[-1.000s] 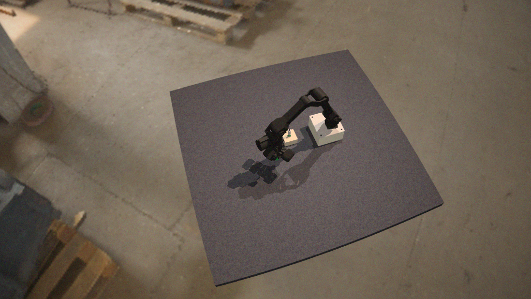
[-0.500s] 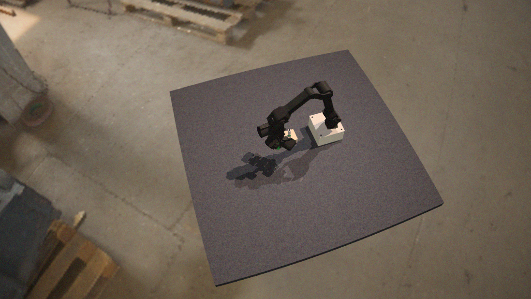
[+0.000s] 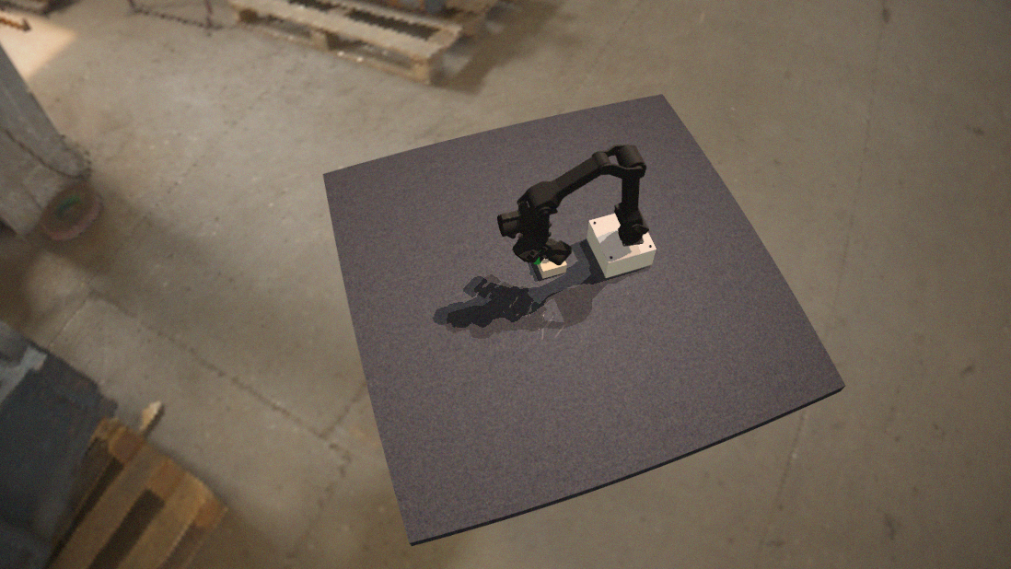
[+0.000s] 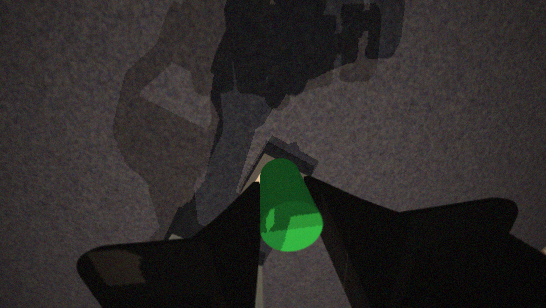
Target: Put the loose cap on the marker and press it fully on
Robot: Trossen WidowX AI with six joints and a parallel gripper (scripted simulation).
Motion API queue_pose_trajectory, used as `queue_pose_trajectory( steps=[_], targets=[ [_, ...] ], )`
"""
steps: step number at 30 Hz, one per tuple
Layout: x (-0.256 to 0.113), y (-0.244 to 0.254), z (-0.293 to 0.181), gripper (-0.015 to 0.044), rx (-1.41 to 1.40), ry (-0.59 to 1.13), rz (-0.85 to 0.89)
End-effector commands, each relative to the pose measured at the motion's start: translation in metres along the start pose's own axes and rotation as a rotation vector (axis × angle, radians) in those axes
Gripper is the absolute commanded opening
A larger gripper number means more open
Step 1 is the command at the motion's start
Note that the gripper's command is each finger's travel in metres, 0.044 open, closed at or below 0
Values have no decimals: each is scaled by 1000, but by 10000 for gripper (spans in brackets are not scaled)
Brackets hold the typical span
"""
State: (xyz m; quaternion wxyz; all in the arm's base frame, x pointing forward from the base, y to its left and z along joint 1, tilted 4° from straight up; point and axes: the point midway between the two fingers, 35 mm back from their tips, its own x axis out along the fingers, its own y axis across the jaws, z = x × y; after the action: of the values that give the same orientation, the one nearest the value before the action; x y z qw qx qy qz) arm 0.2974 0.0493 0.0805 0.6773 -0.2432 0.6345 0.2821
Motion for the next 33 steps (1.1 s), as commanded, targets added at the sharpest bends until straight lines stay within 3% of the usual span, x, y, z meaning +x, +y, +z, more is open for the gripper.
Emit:
queue_pose_trajectory(
  steps=[1,16,33],
  targets=[
    [-5,-1,-17,0,-1,1,3],
    [-15,0,-69,0,0,5,4],
    [0,0,-69,0,0,5,4]
  ],
)
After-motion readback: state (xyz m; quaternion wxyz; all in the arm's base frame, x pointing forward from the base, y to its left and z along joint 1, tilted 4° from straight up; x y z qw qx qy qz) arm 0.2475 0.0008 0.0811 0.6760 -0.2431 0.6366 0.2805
